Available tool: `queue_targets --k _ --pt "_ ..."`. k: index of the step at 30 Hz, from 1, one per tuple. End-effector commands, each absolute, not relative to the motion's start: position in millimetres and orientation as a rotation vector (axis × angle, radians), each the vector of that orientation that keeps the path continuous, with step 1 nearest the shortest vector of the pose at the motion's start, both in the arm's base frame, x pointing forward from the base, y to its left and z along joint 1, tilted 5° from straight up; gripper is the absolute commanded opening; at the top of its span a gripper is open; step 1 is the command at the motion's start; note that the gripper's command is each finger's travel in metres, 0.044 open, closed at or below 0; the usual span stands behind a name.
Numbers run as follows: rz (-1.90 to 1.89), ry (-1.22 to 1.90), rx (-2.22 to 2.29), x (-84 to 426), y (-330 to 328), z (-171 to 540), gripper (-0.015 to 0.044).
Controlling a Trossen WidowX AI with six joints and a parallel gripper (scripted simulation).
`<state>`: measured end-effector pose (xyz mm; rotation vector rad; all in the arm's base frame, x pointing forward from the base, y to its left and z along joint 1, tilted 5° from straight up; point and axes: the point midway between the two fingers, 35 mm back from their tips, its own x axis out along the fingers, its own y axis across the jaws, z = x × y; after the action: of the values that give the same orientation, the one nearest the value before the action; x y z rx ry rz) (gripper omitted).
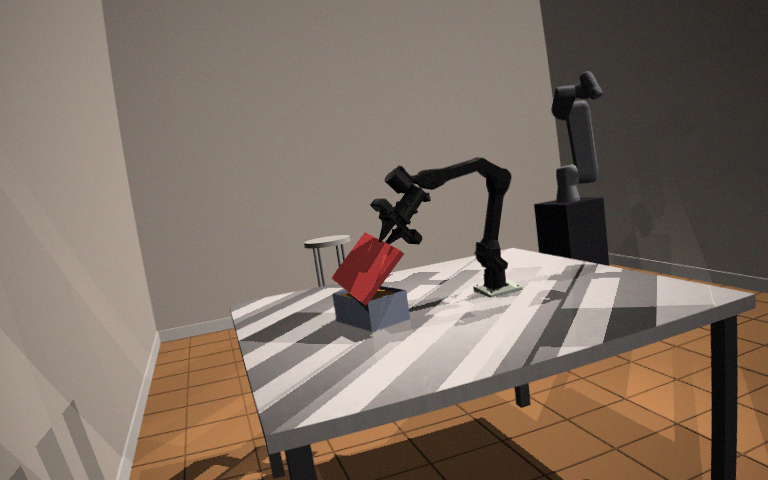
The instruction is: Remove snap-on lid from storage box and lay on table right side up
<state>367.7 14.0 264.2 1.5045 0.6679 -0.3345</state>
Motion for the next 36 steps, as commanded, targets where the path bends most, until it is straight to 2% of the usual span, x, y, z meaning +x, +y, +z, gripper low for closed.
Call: queue_targets --k 1,36 --pt "-0.330 0.661 1.508 365 21 266 0.0000" --pt "-0.329 0.664 1.515 344 88 270 0.0000"
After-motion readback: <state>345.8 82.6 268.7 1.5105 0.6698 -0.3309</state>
